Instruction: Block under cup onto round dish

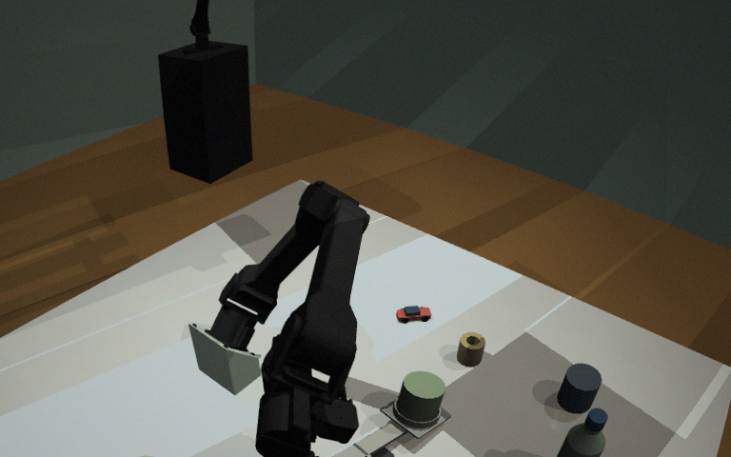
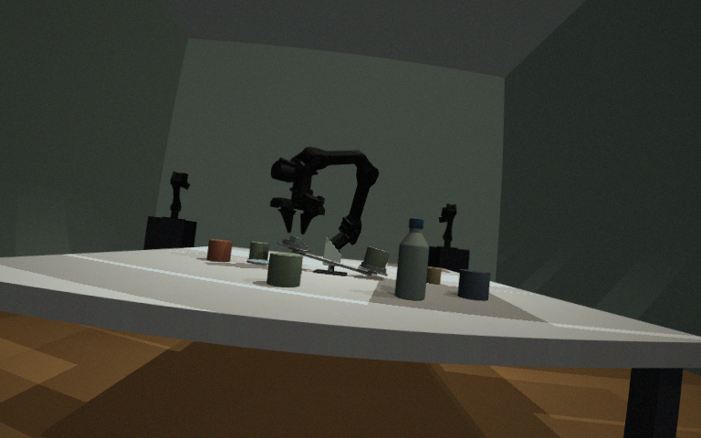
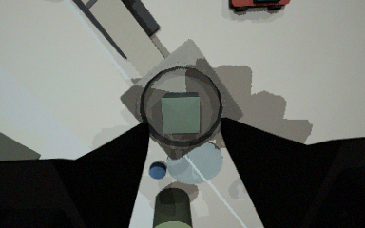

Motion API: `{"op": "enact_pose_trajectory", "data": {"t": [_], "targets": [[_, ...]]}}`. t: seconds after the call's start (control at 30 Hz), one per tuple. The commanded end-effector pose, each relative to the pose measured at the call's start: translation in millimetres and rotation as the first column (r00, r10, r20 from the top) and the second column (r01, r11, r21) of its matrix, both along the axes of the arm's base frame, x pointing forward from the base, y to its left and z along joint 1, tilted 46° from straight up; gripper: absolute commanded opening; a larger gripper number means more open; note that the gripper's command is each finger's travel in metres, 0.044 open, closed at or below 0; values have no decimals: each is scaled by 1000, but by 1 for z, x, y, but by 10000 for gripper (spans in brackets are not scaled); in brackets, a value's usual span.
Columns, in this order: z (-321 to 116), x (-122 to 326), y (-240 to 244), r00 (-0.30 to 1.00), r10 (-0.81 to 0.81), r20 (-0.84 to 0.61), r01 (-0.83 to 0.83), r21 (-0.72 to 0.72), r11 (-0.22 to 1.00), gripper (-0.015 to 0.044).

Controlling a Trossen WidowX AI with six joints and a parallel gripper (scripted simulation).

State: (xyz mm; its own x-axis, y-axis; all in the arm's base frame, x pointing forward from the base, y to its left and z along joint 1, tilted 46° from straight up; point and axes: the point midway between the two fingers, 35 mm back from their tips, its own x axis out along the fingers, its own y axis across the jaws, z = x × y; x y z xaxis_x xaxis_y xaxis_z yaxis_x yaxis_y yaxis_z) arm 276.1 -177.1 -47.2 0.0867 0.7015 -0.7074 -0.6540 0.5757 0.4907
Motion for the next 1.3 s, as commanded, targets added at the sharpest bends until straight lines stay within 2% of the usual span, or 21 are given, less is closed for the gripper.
{"op": "enact_pose_trajectory", "data": {"t": [0.0, 0.57, 0.7, 0.93, 1.07, 1.27], "targets": [[-5, 1, 6, 1000, -3, -2, 3, 4, 1000, 260], [-22, 3, 24, 1000, -3, -1, 3, 5, 1000, 260], [-22, 3, 24, 1000, -3, -1, 3, 5, 1000, 155], [-22, 3, 24, 1000, -3, -1, 3, 5, 1000, 108], [-18, 3, 18, 1000, -3, -1, 3, 4, 1000, 3], [1, 3, -3, 1000, -4, -2, 4, 2, 1000, 0]]}}
